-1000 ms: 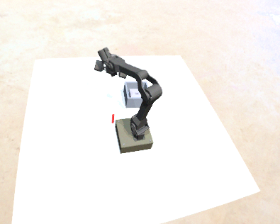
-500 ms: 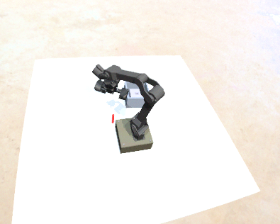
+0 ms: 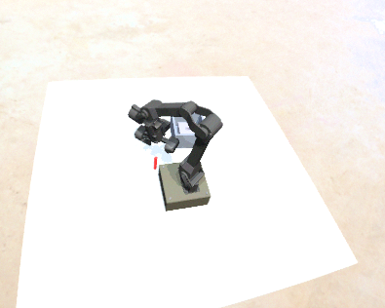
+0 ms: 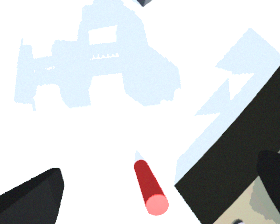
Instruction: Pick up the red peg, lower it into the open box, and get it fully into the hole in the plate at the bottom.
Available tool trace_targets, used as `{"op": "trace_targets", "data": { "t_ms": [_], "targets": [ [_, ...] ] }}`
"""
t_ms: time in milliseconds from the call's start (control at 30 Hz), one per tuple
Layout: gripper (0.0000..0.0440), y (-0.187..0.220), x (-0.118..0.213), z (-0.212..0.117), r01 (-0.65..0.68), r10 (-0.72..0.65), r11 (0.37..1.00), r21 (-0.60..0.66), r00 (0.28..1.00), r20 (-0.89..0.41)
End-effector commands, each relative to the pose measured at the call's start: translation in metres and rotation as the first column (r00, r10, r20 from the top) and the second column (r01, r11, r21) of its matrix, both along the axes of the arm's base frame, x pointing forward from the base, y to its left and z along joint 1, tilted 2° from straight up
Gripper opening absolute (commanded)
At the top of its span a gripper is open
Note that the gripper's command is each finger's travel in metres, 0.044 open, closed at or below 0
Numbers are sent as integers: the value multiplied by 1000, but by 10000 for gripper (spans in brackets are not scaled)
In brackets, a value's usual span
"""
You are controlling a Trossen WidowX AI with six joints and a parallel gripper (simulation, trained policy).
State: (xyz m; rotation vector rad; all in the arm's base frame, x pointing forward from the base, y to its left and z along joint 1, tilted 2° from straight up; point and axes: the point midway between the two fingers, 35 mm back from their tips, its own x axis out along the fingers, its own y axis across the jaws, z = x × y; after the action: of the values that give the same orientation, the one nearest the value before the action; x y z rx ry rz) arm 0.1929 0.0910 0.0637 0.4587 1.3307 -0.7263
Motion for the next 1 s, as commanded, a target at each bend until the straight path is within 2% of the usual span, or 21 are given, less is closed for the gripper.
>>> {"op": "trace_targets", "data": {
  "t_ms": [0,467,633,967],
  "targets": [
    [440,-1,-6,-17,45,-45,999,2,999,-19],
    [432,6,-10,-75,122,-124,990,71,992,28],
    [327,7,-19,-82,130,-130,989,69,992,-1],
    [72,9,-23,-81,146,-139,985,95,988,-69]
  ]
}}
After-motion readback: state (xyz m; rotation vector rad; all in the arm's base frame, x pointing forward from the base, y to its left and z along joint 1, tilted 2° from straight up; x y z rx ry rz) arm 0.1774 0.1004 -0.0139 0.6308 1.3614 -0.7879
